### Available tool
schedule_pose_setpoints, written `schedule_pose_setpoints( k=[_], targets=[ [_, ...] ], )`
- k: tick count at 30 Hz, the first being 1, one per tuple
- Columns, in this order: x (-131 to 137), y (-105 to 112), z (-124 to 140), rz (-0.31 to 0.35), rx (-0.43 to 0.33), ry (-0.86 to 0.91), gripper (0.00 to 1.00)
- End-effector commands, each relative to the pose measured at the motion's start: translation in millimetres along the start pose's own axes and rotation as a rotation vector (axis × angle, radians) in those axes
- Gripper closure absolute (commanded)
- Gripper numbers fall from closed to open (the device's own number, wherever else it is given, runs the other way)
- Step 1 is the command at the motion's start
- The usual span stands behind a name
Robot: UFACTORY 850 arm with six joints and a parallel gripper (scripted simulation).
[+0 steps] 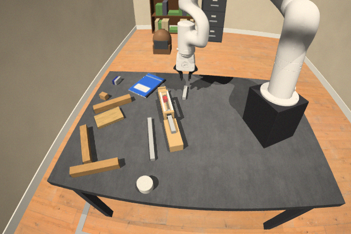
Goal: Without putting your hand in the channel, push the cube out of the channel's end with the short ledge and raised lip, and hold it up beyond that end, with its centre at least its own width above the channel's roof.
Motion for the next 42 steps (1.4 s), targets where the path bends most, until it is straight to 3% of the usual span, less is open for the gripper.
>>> schedule_pose_setpoints(
  k=[1,24,42],
  targets=[
    [-0.7,-6.7,-0.1,-0.008,0.003,0.000,0.61],
    [-1.4,-74.2,-0.4,-0.008,0.003,0.000,0.61],
    [-1.5,-89.7,-0.4,-0.008,0.003,0.000,0.61]
  ],
)
Point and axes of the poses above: the point where the finger pads meet when closed, its own y axis back along the fingers, its own x axis across the jaws, z = x × y, the point moved 4 cm from there along y, back along the fingers, and after that the axes turned 7 degrees about -y, right-handed, at the moved point
